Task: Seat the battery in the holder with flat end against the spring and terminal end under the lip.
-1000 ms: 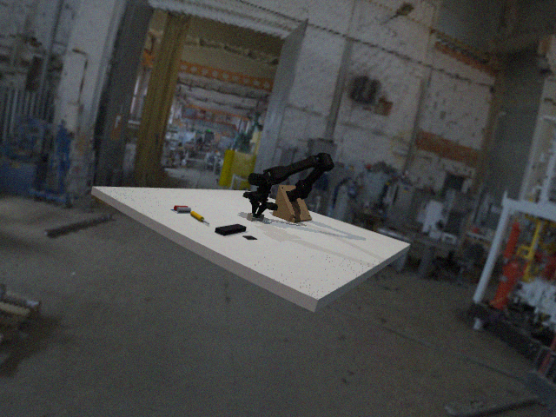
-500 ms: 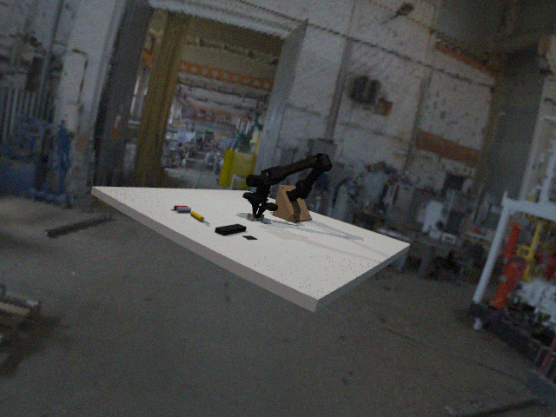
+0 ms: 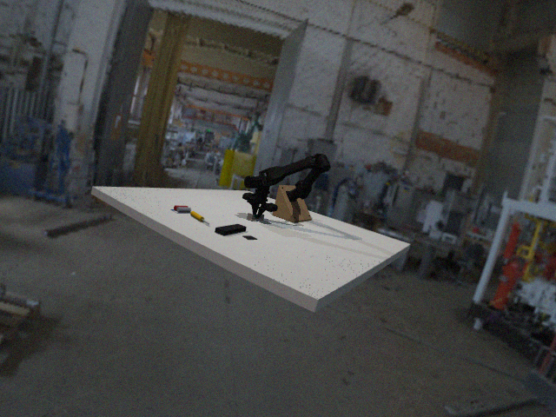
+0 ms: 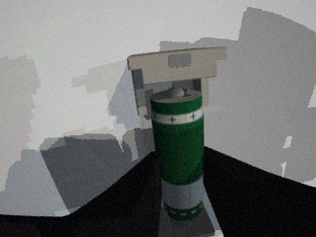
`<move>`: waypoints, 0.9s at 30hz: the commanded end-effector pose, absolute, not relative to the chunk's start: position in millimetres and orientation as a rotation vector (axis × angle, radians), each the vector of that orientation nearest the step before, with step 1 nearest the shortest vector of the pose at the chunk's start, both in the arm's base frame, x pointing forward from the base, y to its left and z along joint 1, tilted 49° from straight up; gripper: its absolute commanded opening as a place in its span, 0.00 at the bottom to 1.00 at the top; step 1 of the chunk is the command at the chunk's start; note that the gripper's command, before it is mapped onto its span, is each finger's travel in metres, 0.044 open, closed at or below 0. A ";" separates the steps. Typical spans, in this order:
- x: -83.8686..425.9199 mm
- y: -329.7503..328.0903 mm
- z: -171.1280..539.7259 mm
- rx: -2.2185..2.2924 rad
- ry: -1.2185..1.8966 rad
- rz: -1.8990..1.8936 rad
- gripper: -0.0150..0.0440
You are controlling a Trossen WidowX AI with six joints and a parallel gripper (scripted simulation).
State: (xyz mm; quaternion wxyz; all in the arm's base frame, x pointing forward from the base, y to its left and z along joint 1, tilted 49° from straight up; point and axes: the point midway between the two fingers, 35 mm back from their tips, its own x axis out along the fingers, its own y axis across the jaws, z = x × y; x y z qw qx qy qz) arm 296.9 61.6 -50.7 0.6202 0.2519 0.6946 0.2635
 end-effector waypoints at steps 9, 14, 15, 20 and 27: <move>303.8 62.9 -50.8 0.578 1.608 0.609 0.37; 308.4 62.8 -50.8 0.578 1.604 0.608 0.37; 308.8 62.8 -50.8 0.579 1.604 0.608 0.37; 309.0 62.7 -50.8 0.579 1.602 0.607 0.37; 309.1 62.7 -50.7 0.579 1.601 0.607 0.37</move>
